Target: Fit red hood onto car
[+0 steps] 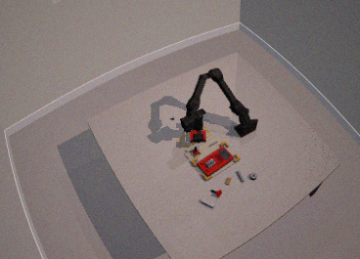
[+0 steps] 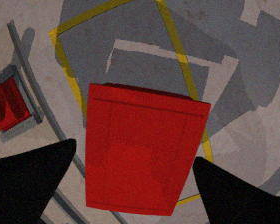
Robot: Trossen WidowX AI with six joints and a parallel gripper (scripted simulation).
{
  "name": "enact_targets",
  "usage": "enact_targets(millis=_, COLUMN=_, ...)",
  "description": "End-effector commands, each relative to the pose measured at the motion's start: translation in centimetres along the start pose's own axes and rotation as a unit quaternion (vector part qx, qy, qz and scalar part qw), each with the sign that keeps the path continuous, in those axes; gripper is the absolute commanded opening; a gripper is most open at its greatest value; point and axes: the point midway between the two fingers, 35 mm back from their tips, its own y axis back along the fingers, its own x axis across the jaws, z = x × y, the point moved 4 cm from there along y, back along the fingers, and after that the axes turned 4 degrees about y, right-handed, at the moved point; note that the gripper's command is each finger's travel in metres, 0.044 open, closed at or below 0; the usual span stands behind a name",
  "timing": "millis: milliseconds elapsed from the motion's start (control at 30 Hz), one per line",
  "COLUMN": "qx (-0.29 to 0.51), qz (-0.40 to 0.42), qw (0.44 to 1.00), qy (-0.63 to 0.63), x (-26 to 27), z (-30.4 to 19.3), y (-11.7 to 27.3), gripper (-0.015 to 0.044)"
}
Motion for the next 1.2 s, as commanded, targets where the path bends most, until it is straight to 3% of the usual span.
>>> enact_targets(millis=0, qx=0.001, qz=-0.004, qw=1.0, qy=0.003, x=-0.1, z=-0.1, y=-0.4, gripper=0.044)
enact_targets(millis=167, qx=0.001, qz=-0.004, qw=1.0, qy=0.003, x=-0.1, z=-0.1, y=-0.6, gripper=0.044)
enact_targets(millis=267, qx=0.0, qz=0.0, qw=1.0, qy=0.0, x=0.0, z=0.0, y=-0.3, gripper=0.0361)
enact_targets(millis=600, qx=0.0, qz=0.0, qw=1.0, qy=0.0, x=0.0, z=0.0, y=-0.3, gripper=0.0295)
enact_targets(millis=967, qx=0.001, qz=0.001, qw=1.0, qy=0.001, x=0.0, z=0.0, y=2.1, gripper=0.0006)
enact_targets(millis=1167, qx=0.001, qz=0.001, qw=1.0, qy=0.001, x=0.1, z=0.0, y=4.5, gripper=0.0)
